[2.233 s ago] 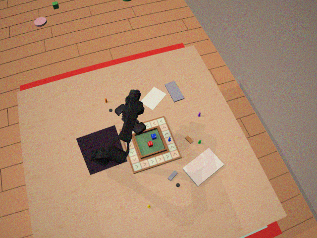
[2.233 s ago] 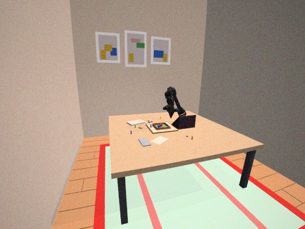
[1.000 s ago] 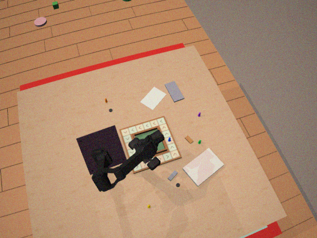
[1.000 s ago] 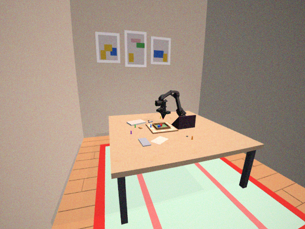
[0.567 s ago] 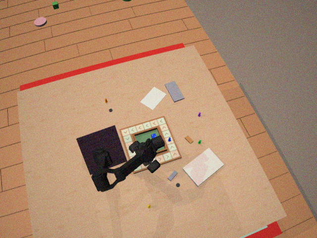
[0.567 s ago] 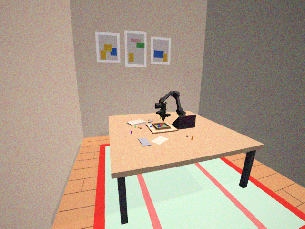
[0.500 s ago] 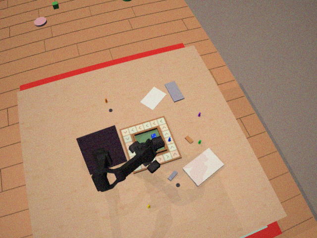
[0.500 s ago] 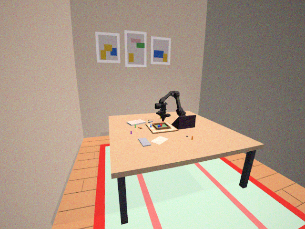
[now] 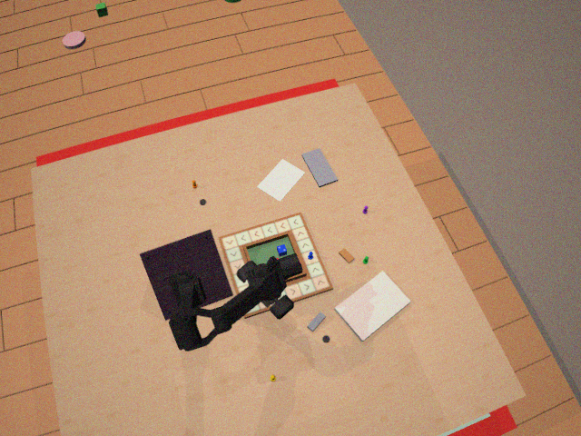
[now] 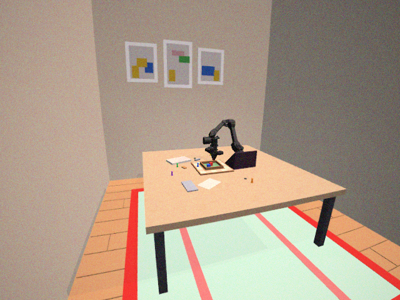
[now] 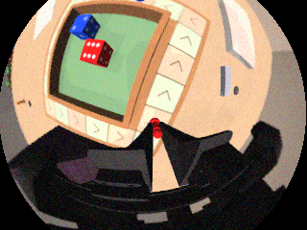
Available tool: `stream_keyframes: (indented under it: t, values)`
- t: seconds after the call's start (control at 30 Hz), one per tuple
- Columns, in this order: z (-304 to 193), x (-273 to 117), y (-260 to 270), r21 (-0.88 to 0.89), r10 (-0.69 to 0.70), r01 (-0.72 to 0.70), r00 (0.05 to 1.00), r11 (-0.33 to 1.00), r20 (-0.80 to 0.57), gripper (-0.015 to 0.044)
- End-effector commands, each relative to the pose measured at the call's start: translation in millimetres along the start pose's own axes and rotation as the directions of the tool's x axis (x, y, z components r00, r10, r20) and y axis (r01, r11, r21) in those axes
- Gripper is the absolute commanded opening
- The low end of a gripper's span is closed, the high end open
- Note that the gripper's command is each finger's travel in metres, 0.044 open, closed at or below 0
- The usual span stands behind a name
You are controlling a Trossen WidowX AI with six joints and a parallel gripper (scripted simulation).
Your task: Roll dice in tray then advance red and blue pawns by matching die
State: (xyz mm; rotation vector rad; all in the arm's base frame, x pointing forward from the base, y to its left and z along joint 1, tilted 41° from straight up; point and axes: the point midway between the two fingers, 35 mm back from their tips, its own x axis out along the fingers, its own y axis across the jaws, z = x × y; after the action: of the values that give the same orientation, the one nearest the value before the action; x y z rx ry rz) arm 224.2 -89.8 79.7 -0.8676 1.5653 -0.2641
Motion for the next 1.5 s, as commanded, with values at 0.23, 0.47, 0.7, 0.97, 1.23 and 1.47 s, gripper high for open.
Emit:
stream_keyframes:
  t: [0.23,0.47,0.7,0.97,1.23,1.47]
  values:
    - [0,-1,0,0.0,0.0,0.0,1.0,1.0,0.001,0.0236]
    - [0,-3,0,0.0,0.0,0.0,1.0,1.0,0.001,0.042]
    - [-1,-47,1,-0.006,0.001,-0.001,1.0,1.0,-0.007,0.044]
    - [64,-60,-9,0.336,0.002,-0.001,1.0,0.942,-0.004,0.0256]
    - [162,-60,1,0.754,0.002,-0.002,1.0,0.657,0.001,0.02]
    - [198,-53,12,0.88,0.002,-0.003,1.0,0.475,0.002,0.02]
